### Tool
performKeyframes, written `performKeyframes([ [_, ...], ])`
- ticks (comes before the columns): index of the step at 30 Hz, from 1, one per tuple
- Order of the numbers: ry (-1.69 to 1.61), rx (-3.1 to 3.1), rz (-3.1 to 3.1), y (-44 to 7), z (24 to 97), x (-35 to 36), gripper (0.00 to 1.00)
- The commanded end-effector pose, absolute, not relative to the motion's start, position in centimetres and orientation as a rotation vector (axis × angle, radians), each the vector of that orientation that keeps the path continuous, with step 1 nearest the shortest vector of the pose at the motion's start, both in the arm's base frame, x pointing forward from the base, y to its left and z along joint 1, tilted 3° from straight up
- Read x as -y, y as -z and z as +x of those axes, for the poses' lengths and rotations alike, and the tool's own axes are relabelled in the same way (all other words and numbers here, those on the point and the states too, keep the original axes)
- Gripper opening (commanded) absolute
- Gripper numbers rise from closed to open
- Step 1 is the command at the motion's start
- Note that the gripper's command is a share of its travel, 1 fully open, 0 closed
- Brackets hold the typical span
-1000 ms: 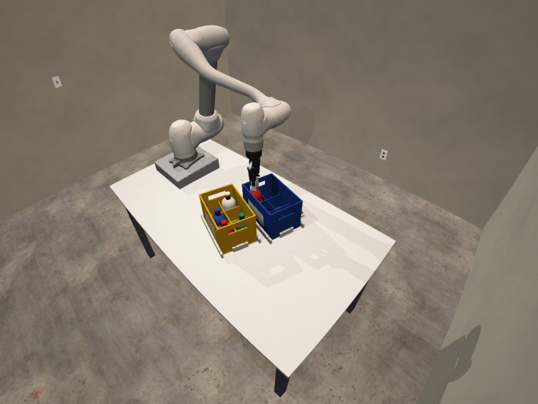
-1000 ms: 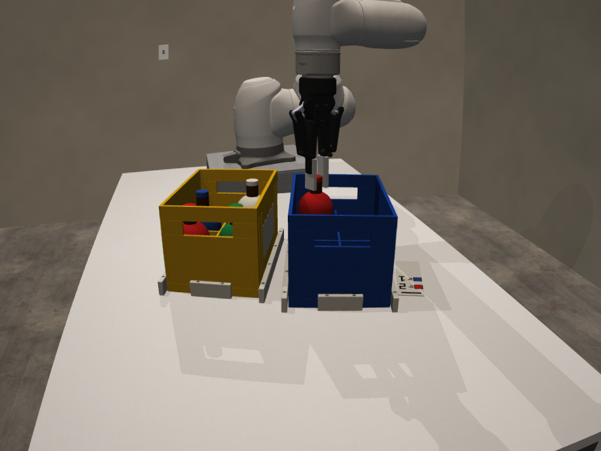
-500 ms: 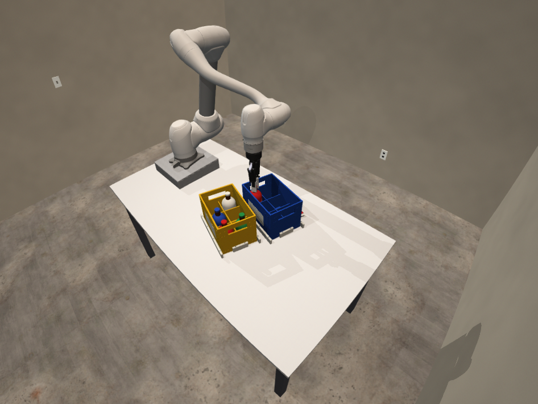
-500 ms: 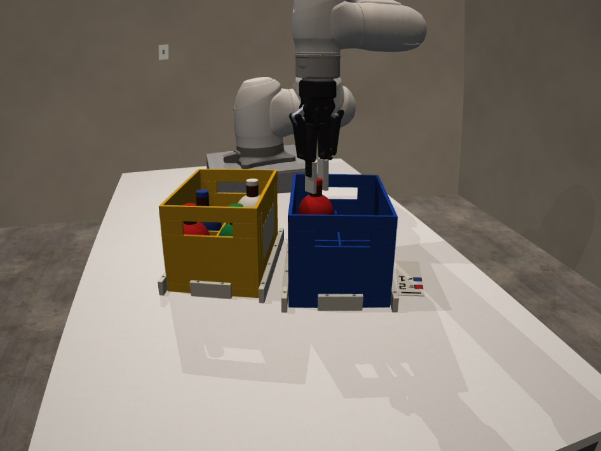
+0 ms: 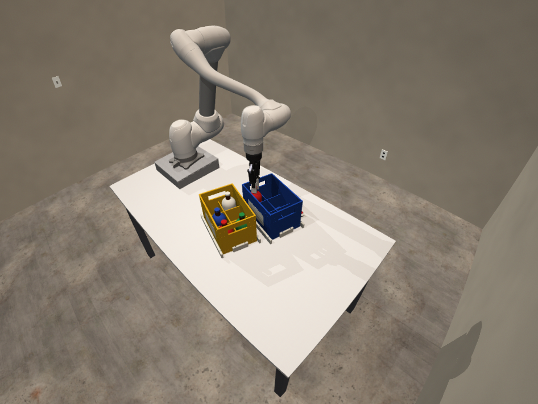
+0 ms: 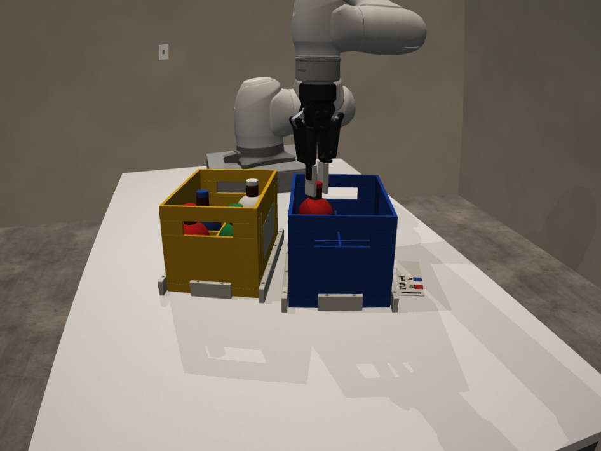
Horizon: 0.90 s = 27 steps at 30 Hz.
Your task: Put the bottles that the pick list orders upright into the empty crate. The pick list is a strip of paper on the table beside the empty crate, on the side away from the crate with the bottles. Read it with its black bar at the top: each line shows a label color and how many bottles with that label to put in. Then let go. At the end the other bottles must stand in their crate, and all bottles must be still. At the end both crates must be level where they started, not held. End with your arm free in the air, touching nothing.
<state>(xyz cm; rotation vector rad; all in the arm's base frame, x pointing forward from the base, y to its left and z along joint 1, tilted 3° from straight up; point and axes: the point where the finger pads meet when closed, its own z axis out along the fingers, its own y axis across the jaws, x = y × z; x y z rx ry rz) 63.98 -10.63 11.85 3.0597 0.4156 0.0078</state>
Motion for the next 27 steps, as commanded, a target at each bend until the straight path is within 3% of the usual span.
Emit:
performKeyframes([
  [1,-0.008,-0.416,3.060,-11.77,63.98,10.63,0.00],
  [27,-0.008,-0.416,3.060,-11.32,63.98,10.65,0.00],
])
